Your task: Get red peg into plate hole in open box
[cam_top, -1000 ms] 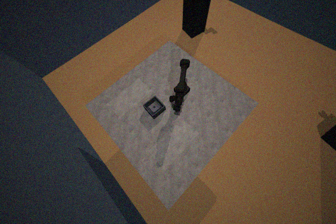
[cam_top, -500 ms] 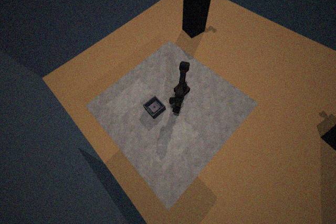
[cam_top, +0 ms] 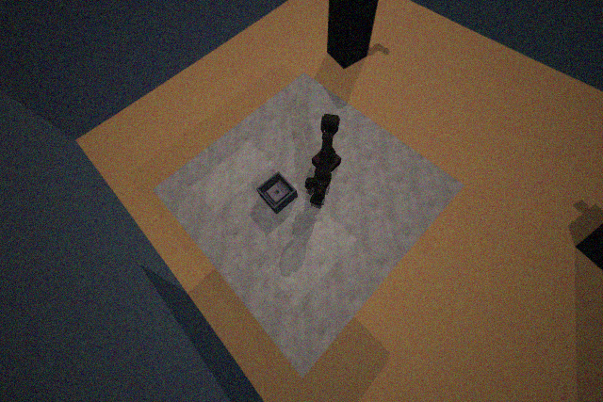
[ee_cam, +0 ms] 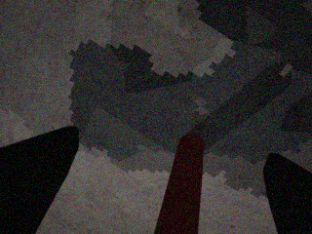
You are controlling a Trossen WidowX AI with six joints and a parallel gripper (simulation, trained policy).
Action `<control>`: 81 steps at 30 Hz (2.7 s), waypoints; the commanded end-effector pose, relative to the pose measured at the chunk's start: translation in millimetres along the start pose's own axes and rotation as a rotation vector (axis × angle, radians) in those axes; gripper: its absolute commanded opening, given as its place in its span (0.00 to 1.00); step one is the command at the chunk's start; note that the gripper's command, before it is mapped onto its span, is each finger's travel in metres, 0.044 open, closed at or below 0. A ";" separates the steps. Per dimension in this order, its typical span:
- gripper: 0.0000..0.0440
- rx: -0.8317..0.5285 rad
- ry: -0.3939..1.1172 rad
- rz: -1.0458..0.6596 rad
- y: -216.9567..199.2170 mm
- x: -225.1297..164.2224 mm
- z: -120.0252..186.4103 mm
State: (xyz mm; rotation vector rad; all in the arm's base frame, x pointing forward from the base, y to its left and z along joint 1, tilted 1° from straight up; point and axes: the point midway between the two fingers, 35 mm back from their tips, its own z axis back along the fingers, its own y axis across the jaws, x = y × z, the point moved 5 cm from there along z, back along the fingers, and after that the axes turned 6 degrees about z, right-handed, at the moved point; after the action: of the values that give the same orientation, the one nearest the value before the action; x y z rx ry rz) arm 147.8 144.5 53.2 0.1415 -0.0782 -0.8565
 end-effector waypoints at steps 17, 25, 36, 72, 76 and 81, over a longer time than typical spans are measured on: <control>0.00 -0.032 0.093 -0.024 4.4 3.4 -1.0; 0.00 0.014 0.022 0.053 17.8 13.8 24.1; 0.00 0.080 -0.081 0.120 42.3 38.1 69.3; 0.00 0.080 -0.264 -0.074 57.4 180.0 104.4; 0.01 0.076 -0.262 -0.096 56.1 192.3 99.0; 0.02 0.069 -0.251 -0.119 54.8 205.3 91.4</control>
State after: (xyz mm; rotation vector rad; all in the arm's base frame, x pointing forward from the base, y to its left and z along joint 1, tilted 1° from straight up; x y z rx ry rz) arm 303.4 21.8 156.4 0.0942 -0.3379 -0.9777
